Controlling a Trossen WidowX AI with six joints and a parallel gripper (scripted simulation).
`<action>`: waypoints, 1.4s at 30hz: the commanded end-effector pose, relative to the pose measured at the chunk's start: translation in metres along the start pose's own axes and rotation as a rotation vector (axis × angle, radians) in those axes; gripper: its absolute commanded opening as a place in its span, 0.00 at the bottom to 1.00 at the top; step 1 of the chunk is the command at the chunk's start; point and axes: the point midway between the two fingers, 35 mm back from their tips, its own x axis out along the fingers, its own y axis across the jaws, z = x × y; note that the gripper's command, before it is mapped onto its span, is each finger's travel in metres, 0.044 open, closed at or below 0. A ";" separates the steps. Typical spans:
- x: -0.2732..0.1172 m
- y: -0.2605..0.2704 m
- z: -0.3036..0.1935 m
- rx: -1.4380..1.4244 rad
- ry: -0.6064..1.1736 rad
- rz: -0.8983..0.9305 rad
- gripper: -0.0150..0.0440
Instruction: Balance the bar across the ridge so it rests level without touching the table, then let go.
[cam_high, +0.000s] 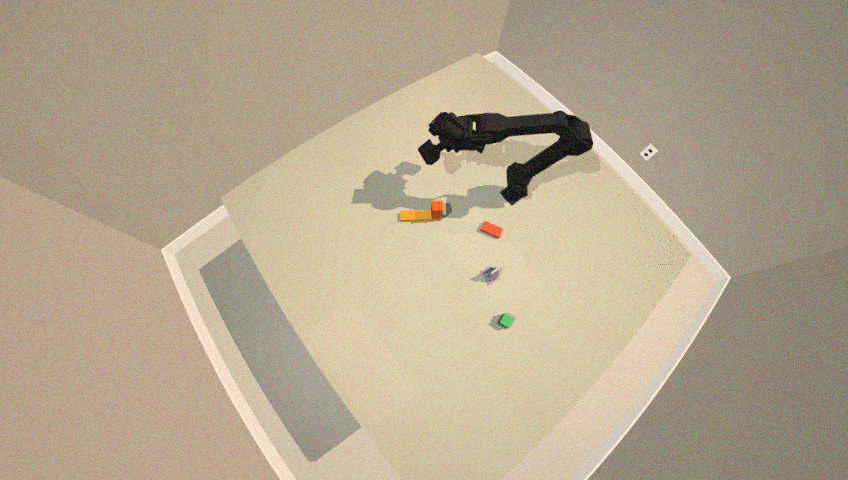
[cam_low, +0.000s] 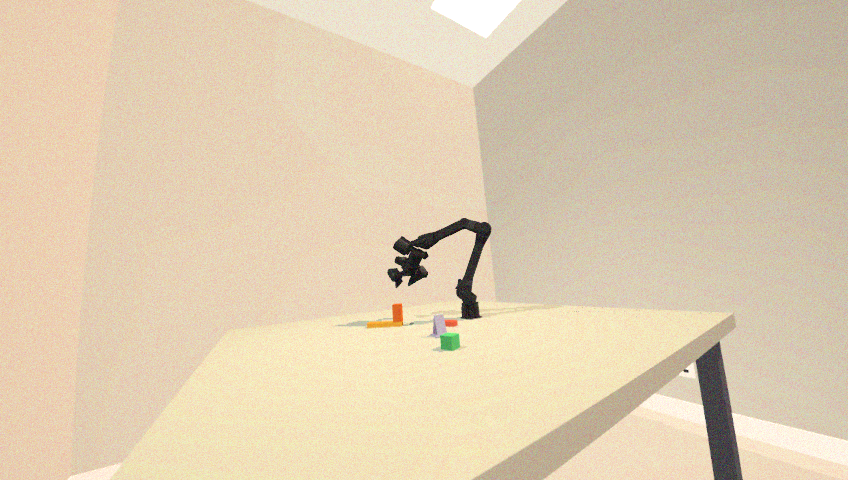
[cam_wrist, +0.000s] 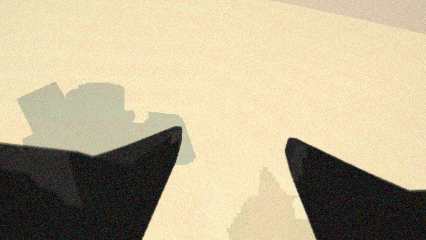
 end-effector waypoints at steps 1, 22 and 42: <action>-0.002 0.013 0.001 -0.054 0.043 0.028 0.79; -0.023 0.083 -0.008 -0.330 0.282 0.180 0.79; -0.055 0.138 -0.031 -0.579 0.514 0.308 0.79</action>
